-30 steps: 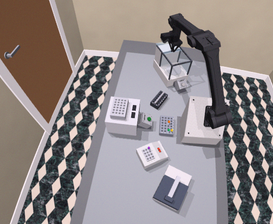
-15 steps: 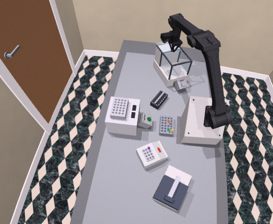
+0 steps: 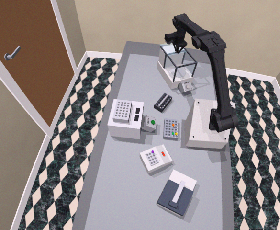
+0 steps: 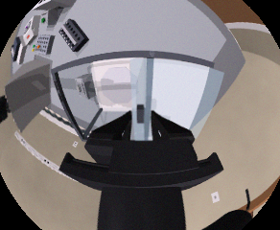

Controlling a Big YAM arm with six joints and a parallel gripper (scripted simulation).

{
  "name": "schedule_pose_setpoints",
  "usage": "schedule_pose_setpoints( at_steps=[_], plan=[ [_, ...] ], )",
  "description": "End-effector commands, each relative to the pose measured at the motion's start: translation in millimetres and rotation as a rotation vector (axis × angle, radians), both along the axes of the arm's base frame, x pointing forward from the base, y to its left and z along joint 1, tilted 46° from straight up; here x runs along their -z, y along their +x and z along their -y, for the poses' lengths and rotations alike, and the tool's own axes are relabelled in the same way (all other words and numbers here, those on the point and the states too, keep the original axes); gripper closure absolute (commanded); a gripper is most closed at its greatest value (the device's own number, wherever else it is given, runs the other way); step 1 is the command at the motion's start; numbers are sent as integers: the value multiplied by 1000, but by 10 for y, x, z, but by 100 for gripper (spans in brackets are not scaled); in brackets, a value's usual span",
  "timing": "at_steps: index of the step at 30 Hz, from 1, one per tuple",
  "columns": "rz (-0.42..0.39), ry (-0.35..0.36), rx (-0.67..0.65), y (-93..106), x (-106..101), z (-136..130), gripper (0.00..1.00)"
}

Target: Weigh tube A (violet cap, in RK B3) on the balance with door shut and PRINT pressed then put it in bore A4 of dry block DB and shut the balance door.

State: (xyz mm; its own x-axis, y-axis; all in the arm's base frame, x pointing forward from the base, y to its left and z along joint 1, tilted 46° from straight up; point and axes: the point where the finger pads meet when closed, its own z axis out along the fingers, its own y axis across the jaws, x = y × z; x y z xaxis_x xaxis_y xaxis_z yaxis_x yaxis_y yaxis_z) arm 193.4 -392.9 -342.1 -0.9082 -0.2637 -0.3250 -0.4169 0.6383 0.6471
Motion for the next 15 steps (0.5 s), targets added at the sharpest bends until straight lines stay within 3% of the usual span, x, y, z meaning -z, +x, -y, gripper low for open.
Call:
schedule_pose_setpoints(
  at_steps=[1,9,10,15],
  plan=[
    [23,-78,2,157,-125,345,70],
    [23,-78,2,157,-125,345,70],
    [23,-78,2,157,-125,345,94],
    [26,-81,1,158,-105,345,94]
  ],
)
